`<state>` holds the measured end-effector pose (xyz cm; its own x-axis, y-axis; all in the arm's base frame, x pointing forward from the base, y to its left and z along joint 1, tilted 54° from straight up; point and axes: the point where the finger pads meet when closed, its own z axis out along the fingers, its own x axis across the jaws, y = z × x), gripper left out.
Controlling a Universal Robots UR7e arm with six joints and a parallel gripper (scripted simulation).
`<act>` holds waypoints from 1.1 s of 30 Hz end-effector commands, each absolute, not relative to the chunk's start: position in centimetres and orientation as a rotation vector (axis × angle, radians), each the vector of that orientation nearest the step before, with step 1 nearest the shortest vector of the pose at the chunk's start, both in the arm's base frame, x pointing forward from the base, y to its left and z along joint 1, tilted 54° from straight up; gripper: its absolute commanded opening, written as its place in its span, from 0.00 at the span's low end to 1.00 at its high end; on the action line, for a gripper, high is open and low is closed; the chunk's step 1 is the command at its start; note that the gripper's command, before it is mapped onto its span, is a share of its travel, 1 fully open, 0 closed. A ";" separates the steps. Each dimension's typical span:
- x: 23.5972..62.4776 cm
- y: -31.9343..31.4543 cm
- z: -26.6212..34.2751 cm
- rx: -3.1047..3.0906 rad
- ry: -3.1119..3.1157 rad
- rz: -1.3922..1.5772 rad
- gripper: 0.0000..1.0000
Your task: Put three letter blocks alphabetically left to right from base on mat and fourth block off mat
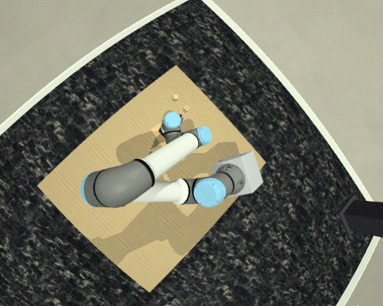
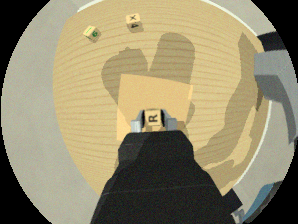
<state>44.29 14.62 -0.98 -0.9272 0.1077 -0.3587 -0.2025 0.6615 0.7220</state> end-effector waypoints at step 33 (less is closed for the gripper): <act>43.8 13.3 0.0 -0.074 2.507 1.153 0.79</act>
